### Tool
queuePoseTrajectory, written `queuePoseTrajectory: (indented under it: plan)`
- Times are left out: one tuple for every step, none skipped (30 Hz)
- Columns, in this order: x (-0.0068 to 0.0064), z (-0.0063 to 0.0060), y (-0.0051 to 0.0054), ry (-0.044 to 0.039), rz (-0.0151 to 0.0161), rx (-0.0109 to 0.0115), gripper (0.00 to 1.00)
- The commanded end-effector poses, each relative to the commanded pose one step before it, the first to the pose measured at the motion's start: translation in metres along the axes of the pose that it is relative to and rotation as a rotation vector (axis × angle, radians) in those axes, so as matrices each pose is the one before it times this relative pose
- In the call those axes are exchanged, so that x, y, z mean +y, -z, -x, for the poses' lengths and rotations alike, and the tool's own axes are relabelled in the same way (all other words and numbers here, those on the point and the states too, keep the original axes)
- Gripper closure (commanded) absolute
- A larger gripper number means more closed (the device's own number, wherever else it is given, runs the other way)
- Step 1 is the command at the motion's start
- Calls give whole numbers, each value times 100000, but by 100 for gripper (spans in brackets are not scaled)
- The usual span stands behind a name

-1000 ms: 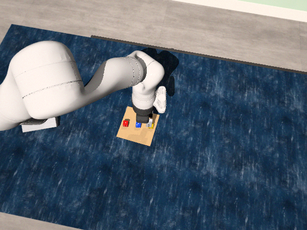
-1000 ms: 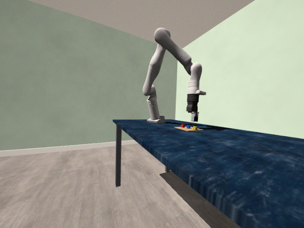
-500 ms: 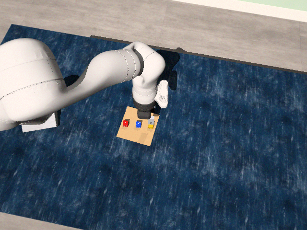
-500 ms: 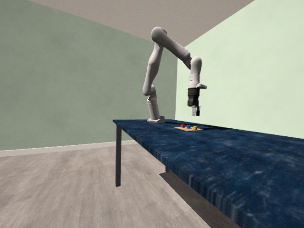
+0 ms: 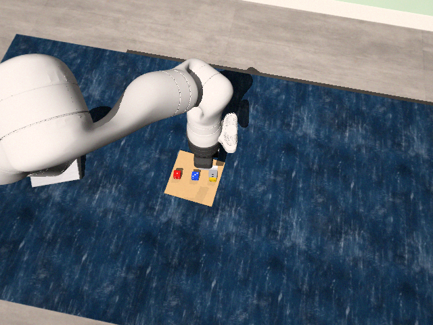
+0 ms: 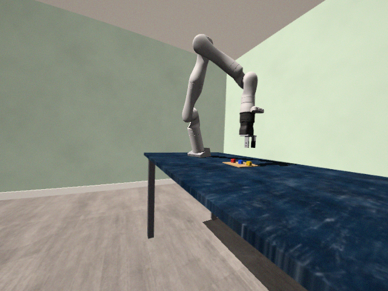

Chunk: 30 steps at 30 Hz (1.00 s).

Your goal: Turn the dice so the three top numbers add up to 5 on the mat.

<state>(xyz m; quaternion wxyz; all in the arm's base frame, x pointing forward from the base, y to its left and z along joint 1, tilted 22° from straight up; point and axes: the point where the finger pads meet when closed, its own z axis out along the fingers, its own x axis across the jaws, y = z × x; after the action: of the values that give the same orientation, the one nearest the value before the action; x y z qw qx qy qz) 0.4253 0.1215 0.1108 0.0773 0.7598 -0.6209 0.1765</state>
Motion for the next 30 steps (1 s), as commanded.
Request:
queuePoseTrajectory:
  plan:
    - [-47, 27, 75, 2, -178, -72, 0]
    - [0, 0, 0, 0, 0, 0, 0]
    - [0, 0, 0, 0, 0, 0, 0]
    - [0, 0, 3, 0, 0, 0, 0]
    - [0, 0, 21, 0, 0, 0, 0]
    - [0, 0, 53, 0, 0, 1, 0]
    - [0, 0, 96, -1, 0, 1, 0]
    - [0, 0, 147, 0, 0, 0, 0]
    - [1, 0, 203, 1, 1, -1, 0]
    - [-1, 0, 259, -1, -1, 1, 0]
    - [0, 0, 315, 0, 0, 0, 0]
    - [1, 0, 368, 1, 1, -1, 0]
    - [0, 0, 0, 0, 0, 0, 0]
    - [0, 0, 0, 0, 0, 0, 0]
    - [0, 0, 415, 0, 0, 0, 0]
    - [0, 0, 457, 0, 0, 0, 0]
    - [0, 0, 490, 0, 0, 0, 0]
    - [0, 0, 515, 0, 0, 0, 0]
    - [0, 0, 531, 0, 0, 1, 0]
    - [0, 0, 537, 0, 0, 0, 0]
    - [0, 0, 533, 0, 0, 0, 0]
    - [0, 0, 521, 0, 0, 0, 0]
    - [0, 0, 499, 0, 0, 0, 0]
    - [0, 0, 470, 0, 0, 0, 0]
    - [0, 0, 433, 0, 0, 0, 0]
    - [0, 0, 390, 0, 0, 0, 0]
    - [0, 0, 342, 0, 0, 0, 0]
    - [-1, 0, 290, -1, -1, 1, 0]
    - [1, 0, 238, 1, 1, -1, 0]
    - [0, 0, 0, 0, 0, 0, 0]
